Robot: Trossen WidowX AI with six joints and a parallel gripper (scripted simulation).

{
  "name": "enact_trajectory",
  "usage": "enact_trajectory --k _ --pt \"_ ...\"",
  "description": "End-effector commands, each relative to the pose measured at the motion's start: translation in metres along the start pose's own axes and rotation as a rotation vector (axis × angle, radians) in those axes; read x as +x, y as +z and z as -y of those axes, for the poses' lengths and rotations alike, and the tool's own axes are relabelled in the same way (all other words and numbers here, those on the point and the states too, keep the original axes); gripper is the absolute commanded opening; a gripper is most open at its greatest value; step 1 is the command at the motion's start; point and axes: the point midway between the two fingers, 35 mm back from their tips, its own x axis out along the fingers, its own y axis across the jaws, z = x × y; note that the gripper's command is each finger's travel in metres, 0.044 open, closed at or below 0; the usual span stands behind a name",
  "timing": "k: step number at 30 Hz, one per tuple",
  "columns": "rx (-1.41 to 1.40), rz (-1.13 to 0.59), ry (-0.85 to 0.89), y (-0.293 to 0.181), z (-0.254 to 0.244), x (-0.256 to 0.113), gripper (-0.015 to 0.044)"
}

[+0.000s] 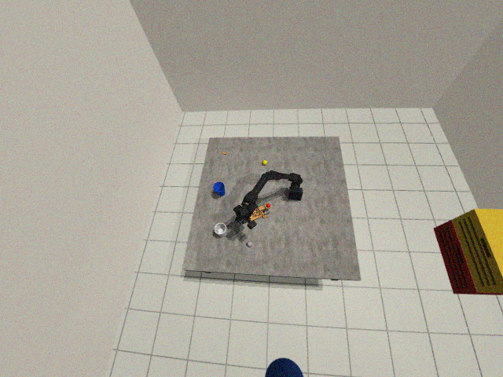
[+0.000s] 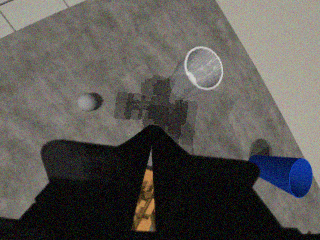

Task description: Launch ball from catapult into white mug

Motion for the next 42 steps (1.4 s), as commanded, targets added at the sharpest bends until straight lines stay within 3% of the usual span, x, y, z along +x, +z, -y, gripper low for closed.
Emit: enact_trajectory --k 1,21,42 --pt "-0.133 -0.086 -0.008 -0.025 -0.019 0.002 0.0000" --pt "-0.719 -0.465 -0.031 -0.137 -0.067 -0.011 0.0000" --pt "-1.312 -0.890 -0.055 -0.231 -0.068 -0.051 0.0000"
